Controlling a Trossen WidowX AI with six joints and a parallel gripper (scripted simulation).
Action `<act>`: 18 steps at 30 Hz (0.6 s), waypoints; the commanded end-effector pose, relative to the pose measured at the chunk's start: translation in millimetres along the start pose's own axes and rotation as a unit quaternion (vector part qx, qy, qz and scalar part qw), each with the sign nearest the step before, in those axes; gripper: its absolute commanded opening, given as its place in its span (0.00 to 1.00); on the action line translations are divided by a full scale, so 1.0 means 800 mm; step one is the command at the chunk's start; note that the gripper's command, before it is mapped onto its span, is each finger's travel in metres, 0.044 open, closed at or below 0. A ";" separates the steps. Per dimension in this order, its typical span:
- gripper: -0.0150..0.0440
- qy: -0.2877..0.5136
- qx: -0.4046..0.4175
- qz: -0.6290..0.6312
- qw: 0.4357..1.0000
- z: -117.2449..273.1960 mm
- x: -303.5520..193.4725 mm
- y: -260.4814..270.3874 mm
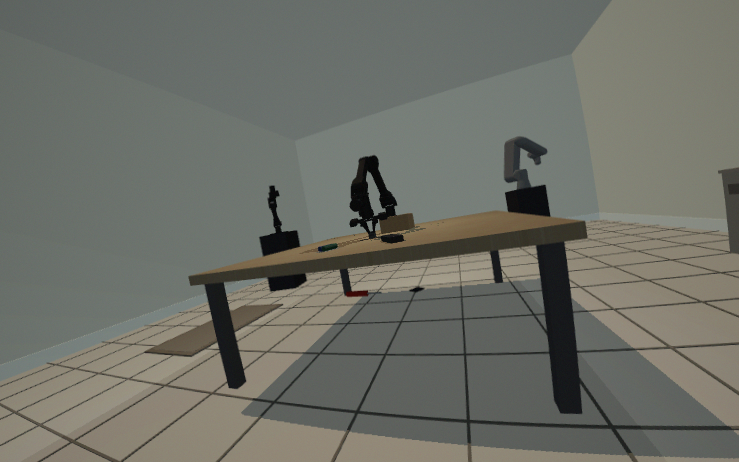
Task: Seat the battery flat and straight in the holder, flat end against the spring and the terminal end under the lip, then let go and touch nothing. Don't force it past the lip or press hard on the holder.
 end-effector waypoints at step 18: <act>0.36 0.049 0.012 0.005 0.999 -0.004 0.006 -0.002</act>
Point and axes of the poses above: the point midway between the two fingers, 35 mm back from their tips, its own z axis back along the fingers, its own y axis across the jaws, x = y × z, the point moved 4 cm from there along z, back along the fingers, and after that the axes turned 13 degrees about z, right-handed, at the moved point
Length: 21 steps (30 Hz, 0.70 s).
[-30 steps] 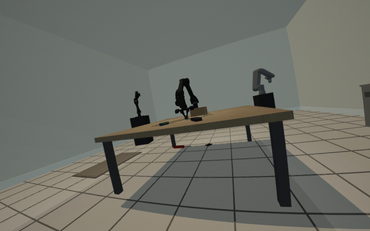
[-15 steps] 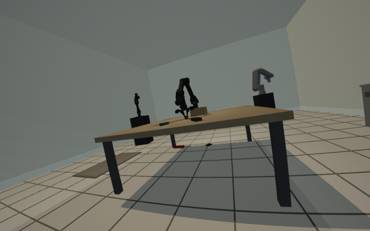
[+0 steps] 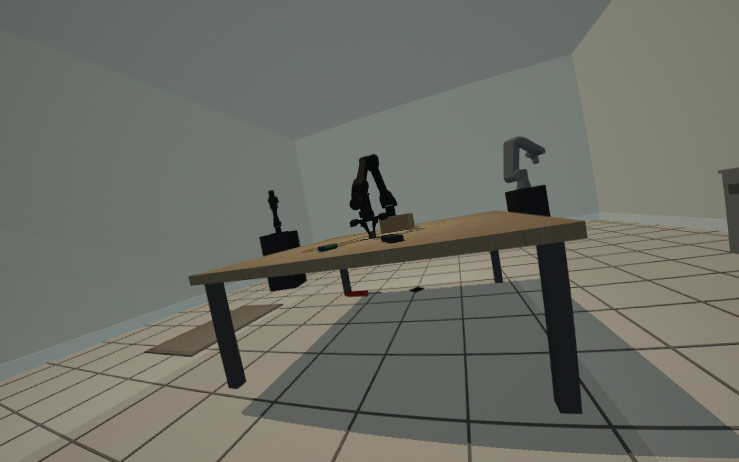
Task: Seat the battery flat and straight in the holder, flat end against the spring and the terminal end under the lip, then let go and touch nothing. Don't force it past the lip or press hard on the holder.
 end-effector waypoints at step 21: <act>0.36 0.011 0.004 0.004 1.000 -0.004 0.016 -0.005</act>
Point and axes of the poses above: the point midway between the two fingers, 35 mm back from their tips, its own z axis back along the fingers, its own y axis across the jaws, x = y × z, the point moved 4 cm from there along z, back along the fingers, and after that the axes turned 13 degrees about z, right-handed, at the moved point
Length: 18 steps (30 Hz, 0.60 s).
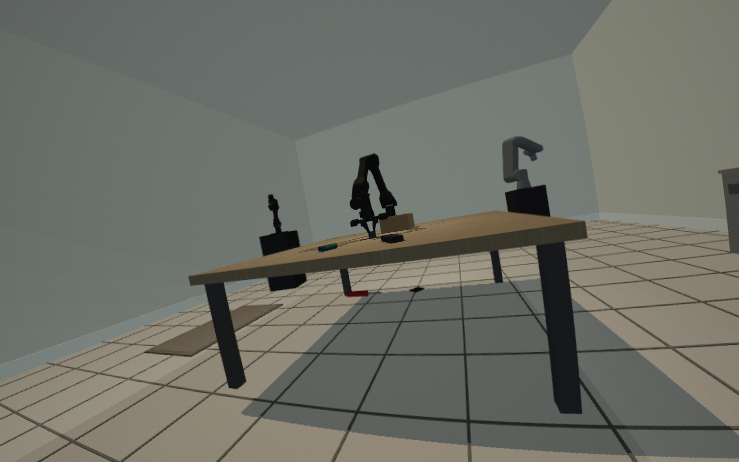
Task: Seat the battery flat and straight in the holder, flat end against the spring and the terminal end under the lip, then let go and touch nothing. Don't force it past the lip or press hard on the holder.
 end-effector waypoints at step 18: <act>0.53 0.002 0.001 0.002 1.000 0.001 0.003 -0.002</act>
Point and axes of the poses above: the point midway between the two fingers, 35 mm back from their tips, its own z axis back along the fingers, its own y axis across the jaws, x = y × z, the point moved 4 cm from there along z, back along the fingers, and after that the axes turned 13 degrees about z, right-handed, at the moved point
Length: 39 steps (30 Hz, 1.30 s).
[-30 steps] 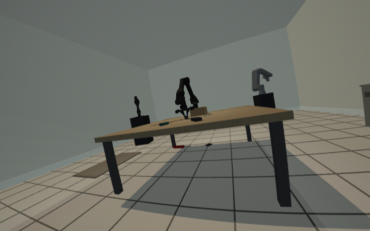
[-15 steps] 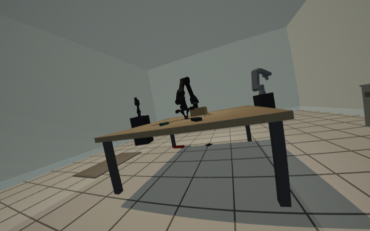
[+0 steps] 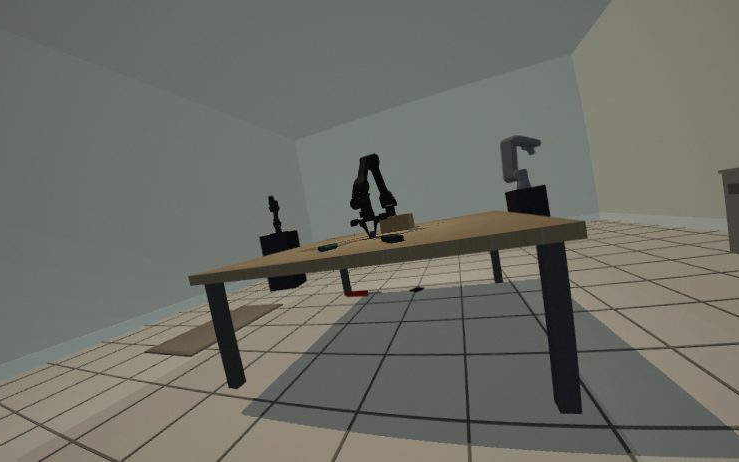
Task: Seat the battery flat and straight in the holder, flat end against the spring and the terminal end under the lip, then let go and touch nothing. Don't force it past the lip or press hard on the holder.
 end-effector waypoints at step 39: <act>1.00 0.000 0.000 0.000 1.000 0.108 0.012 -0.006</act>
Point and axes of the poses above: the point midway between the two fingers, 35 mm back from their tips, its own z axis back along the fingers, its own y axis across the jaws, x = y × z, the point moved 4 cm from there along z, back along the fingers, and after that the axes turned 13 degrees about z, right-handed, at the moved point
